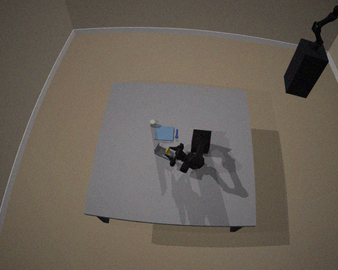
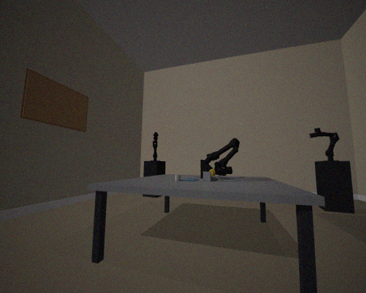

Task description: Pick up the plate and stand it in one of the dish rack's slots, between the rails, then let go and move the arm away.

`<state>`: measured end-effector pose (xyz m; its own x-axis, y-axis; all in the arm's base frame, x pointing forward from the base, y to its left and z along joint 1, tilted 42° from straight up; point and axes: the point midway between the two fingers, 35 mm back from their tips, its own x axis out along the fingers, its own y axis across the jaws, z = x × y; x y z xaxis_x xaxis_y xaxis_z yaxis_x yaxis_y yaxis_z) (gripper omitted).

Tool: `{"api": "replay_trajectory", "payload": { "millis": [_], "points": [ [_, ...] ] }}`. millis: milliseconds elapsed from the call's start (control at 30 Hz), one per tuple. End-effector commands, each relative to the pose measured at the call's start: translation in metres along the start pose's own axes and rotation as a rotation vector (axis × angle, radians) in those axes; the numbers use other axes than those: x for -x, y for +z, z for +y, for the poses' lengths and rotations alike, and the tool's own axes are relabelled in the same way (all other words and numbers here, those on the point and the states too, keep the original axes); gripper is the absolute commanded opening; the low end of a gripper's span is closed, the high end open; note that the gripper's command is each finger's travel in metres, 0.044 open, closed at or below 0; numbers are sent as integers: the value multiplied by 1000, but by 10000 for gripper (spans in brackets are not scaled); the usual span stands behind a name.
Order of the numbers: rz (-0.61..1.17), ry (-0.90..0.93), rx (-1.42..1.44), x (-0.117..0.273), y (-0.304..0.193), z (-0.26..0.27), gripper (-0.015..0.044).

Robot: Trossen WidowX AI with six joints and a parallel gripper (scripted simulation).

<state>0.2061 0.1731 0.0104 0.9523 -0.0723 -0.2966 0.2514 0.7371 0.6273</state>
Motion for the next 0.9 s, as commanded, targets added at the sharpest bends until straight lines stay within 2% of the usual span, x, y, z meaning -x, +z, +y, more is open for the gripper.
{"api": "replay_trajectory", "payload": {
  "millis": [0,533,867],
  "points": [
    [0,1,-3,-2,-14,2,0],
    [9,1,2,-2,-16,2,0],
    [8,0,-2,-2,-16,2,263]
  ]
}}
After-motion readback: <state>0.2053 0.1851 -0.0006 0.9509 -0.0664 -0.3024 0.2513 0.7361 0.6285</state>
